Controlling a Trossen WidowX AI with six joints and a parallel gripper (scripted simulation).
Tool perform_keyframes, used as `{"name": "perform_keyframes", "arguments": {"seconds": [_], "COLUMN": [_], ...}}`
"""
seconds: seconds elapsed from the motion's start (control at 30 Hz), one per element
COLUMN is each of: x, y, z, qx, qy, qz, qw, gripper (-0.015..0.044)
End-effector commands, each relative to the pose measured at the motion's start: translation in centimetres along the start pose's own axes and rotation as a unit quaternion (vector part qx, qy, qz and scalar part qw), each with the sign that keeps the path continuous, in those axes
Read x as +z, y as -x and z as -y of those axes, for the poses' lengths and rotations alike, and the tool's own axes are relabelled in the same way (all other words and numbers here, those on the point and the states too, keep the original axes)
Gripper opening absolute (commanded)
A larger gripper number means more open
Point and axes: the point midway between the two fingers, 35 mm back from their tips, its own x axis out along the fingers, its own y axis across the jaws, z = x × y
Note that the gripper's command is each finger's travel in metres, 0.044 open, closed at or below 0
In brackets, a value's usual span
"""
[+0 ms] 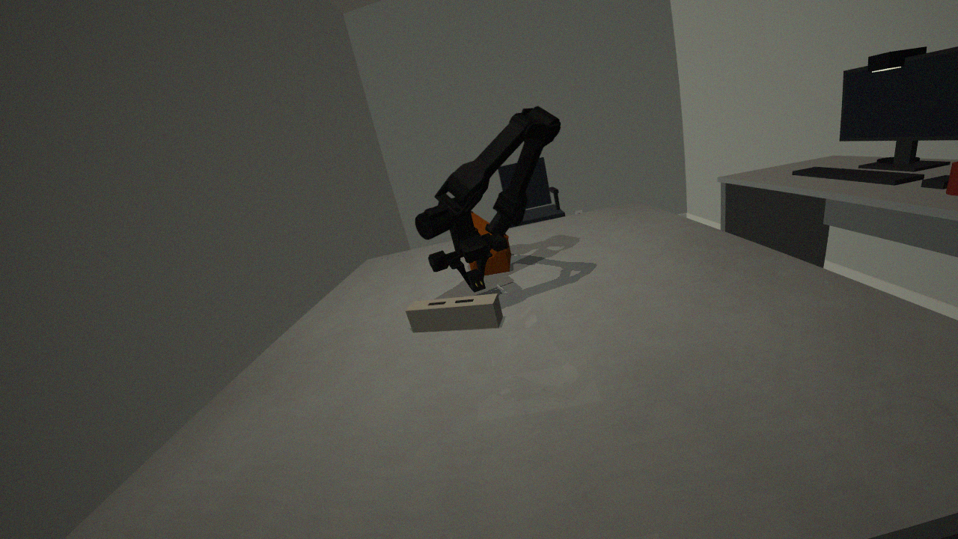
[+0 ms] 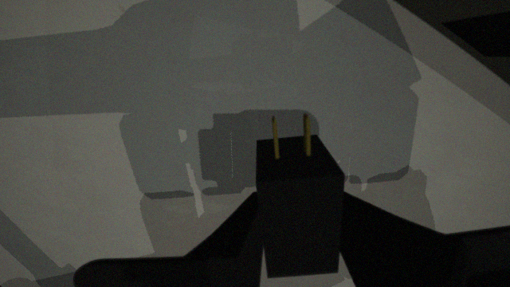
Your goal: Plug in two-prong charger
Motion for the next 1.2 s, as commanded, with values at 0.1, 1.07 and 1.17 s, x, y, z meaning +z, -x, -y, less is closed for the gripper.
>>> {"name": "perform_keyframes", "arguments": {"seconds": [0.1,1.07,1.17], "x": [-0.2,-1.2,-1.0], "y": [-0.2,-1.7,-1.6], "z": [1.3,4.5,4.7], "qx": [-0.001,0.011,0.011], "qy": [-0.066,-0.255,-0.257], "qz": [0.0,-0.006,-0.006], "qw": [0.998,0.967,0.966], "gripper": [0.0,0.0,0.0]}}
